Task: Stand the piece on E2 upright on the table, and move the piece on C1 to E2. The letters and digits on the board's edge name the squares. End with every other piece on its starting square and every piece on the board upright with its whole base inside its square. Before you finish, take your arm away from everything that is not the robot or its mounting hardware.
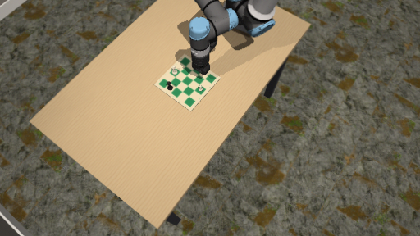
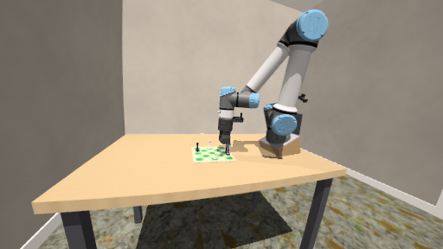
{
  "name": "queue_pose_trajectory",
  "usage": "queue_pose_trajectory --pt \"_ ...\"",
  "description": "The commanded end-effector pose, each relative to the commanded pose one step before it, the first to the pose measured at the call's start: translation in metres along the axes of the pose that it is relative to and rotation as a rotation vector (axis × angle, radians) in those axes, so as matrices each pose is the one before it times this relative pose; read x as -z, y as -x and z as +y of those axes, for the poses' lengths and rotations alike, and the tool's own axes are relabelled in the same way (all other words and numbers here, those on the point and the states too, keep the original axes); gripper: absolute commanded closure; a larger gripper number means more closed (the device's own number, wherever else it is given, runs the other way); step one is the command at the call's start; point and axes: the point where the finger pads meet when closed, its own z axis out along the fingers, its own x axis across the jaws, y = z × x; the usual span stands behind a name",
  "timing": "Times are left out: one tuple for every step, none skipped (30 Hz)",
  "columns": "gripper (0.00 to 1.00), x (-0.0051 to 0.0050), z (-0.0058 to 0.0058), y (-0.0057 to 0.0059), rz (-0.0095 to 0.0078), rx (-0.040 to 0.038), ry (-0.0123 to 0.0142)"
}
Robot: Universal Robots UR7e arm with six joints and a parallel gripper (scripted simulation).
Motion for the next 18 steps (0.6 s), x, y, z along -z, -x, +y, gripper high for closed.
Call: queue_pose_trajectory --pt "1.00 0.01021 0.00050 0.00010 -0.00030 0.00044 0.00171" --pt "1.00 0.00275 0.00001 0.00001 0.00000 0.00000 0.00000" --pt "1.00 0.00296 -0.00001 -0.00001 0.00000 0.00000 0.00000" --pt "1.00 0.00320 0.00001 0.00000 0.00000 0.00000 0.00000" --pt "1.00 0.00340 0.00000 0.00000 0.00000 0.00000 0.00000" --pt "1.00 0.00359 -0.00001 0.00000 0.00000 0.00000 0.00000" --pt "1.00 0.00000 0.00000 0.00000 0.00000 0.00000 0.00000" --pt "1.00 0.00000 0.00000 0.00000 0.00000 0.00000 0.00000" --pt "1.00 0.00377 0.00000 0.00000 0.00000 0.00000 0.00000" --pt "1.00 0.00394 0.00001 0.00000 0.00000 0.00000 0.00000" --pt "1.00 0.00408 0.00000 0.00000 0.00000 0.00000 0.00000" --pt "1.00 0.00419 0.00000 0.00000 0.00000 0.00000 0.00000" --pt "1.00 0.00428 0.00000 0.00000 0.00000 0.00000 0.00000" --pt "1.00 0.00434 -0.00001 0.00000 0.00000 0.00000 0.00000" --pt "1.00 0.00432 0.00000 0.00000 0.00000 0.00000 0.00000" --pt "1.00 0.00425 0.00001 0.00000 0.00000 0.00000 0.00000" --pt "1.00 0.00413 0.00000 0.00000 0.00000 0.00000 0.00000" --pt "1.00 0.00398 0.00000 0.00000 0.00000 0.00000 0.00000"
